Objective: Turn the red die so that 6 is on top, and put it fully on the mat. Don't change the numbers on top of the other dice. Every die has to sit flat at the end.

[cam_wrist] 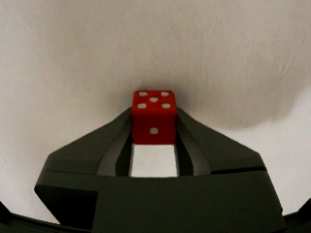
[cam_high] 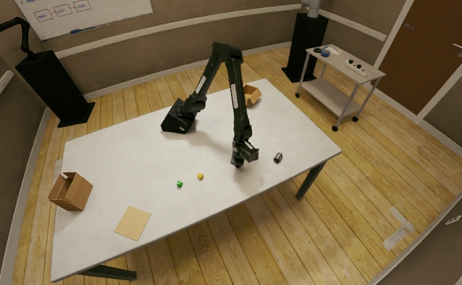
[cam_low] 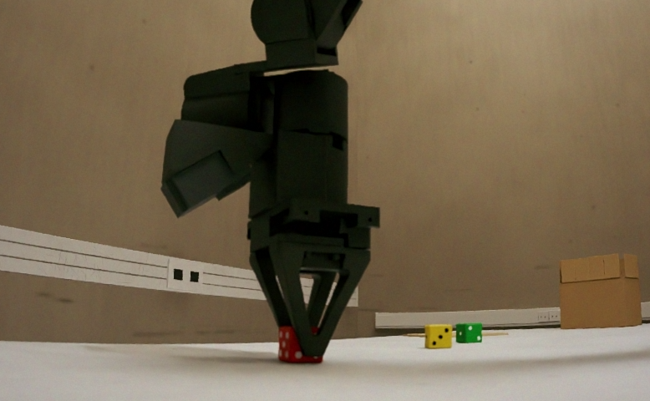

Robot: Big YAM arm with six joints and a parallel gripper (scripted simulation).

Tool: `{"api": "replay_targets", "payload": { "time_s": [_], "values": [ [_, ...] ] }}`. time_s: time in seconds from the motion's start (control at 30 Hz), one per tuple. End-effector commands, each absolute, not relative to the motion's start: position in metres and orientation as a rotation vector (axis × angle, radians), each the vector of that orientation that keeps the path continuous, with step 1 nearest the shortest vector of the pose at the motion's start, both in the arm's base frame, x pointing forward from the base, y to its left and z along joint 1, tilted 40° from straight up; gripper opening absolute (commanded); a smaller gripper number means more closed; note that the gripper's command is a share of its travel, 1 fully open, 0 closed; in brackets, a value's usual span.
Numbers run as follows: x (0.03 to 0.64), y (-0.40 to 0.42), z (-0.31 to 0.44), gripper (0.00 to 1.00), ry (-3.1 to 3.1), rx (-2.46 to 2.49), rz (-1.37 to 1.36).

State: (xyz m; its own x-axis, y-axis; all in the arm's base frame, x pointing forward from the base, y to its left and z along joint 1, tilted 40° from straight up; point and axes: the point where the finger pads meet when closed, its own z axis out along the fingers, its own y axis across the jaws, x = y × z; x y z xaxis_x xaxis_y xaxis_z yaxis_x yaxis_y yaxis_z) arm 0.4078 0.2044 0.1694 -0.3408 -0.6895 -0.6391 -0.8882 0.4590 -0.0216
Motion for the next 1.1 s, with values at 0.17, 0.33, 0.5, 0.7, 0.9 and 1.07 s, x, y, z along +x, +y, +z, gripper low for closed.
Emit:
{"api": "replay_targets", "payload": {
  "time_s": [0.17, 0.33, 0.5, 0.7, 0.9, 1.07],
  "values": [
    [0.407, 0.208, 0.172, 0.20, 2.131, -1.299, 0.450],
    [0.407, 0.208, 0.172, 0.20, 2.131, -1.299, 0.450],
    [0.407, 0.208, 0.172, 0.20, 2.131, -1.299, 0.450],
    [0.407, 0.208, 0.172, 0.20, 2.131, -1.299, 0.450],
    [0.407, 0.208, 0.172, 0.20, 2.131, -1.299, 0.450],
    [0.412, 0.196, 0.192, 0.20, 2.110, -1.286, 0.430]
  ]
}}
